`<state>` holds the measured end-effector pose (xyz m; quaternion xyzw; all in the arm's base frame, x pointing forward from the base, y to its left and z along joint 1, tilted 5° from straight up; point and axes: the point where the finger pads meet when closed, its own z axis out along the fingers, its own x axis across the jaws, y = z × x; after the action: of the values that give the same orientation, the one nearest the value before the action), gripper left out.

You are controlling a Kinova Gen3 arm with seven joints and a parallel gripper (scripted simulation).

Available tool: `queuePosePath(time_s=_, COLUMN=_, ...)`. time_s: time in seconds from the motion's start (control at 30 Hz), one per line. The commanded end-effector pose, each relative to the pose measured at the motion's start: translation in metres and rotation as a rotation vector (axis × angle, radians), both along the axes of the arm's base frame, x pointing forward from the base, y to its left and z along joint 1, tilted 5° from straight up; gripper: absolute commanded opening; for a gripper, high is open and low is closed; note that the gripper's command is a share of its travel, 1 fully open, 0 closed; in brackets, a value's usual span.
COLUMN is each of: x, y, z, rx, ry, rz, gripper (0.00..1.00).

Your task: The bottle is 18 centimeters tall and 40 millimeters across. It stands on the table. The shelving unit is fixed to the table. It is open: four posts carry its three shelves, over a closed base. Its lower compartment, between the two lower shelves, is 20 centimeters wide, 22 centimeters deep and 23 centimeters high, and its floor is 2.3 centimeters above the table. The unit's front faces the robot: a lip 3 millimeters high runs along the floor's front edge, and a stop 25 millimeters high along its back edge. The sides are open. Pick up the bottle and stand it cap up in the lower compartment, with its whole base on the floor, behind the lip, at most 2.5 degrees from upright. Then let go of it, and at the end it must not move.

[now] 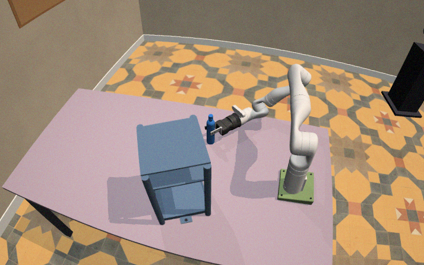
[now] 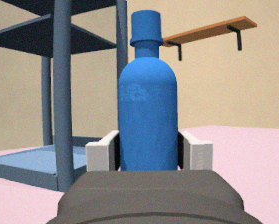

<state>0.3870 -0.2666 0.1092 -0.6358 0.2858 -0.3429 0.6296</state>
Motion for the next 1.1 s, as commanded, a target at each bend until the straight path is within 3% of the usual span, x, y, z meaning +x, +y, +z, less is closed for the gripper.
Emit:
queuePosePath(time_s=0.0, x=0.0, y=0.0, z=0.005, rx=-0.002, ry=-0.003, rz=0.001, gripper=0.0)
queuePosePath(time_s=0.57, x=-0.003, y=0.002, z=0.044, rx=-0.002, ry=-0.003, rz=0.001, gripper=0.0)
queuePosePath(time_s=1.07, x=-0.004, y=0.002, z=0.05, rx=-0.002, ry=-0.003, rz=0.001, gripper=0.0)
